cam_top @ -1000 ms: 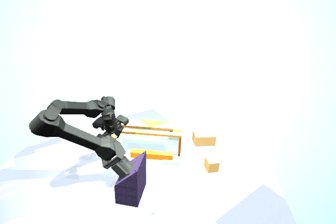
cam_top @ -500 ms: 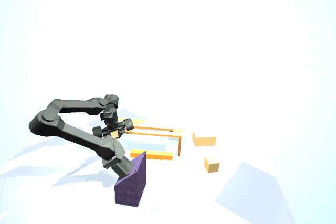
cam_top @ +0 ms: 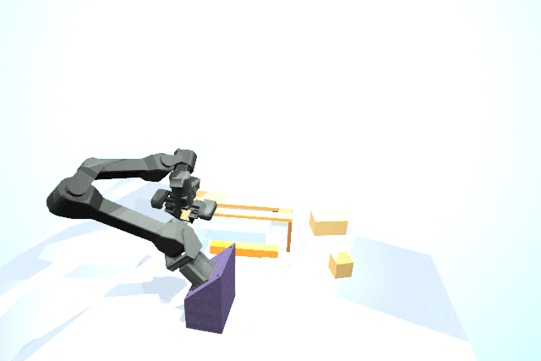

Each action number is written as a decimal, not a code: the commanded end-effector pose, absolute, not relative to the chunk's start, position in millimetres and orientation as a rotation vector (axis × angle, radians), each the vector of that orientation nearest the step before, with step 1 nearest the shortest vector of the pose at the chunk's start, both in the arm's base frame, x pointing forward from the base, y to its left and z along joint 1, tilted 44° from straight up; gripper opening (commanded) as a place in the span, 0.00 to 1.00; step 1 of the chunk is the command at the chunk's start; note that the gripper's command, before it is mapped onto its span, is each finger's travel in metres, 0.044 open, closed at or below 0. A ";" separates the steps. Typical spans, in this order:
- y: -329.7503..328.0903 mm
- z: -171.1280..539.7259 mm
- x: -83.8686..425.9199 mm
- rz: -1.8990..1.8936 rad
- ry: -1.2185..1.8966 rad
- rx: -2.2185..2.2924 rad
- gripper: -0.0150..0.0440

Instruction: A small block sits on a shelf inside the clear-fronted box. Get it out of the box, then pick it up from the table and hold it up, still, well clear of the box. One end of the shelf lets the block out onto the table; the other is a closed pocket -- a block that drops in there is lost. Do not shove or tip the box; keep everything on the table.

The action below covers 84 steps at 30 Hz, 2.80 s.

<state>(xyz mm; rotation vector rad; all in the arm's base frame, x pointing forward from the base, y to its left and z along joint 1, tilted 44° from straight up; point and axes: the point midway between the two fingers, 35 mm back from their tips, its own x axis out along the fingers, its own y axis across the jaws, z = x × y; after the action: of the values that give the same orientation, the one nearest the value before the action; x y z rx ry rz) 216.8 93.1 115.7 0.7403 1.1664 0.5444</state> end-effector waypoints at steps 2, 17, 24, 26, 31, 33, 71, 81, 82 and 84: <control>88.8 119.4 218.2 0.420 1.238 0.954 0.25; 78.3 125.3 218.5 0.054 1.392 1.503 0.25; 73.4 128.5 218.7 -0.136 1.442 1.756 0.25; 72.0 129.4 218.7 -0.193 1.454 1.827 0.25; 68.5 131.9 219.0 -0.341 1.478 2.004 0.25; 67.1 132.9 219.0 -0.402 1.485 2.074 0.25; 48.1 147.4 220.8 -1.314 1.441 2.900 0.25; 48.1 147.4 220.8 -1.314 1.441 2.900 0.25; 48.1 147.4 220.8 -1.314 1.441 2.900 0.25; 48.1 147.4 220.8 -1.314 1.441 2.900 0.25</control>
<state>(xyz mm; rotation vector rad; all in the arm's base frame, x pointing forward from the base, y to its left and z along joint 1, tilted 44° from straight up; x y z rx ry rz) 220.8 47.9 146.6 2.8934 1.4376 -1.3076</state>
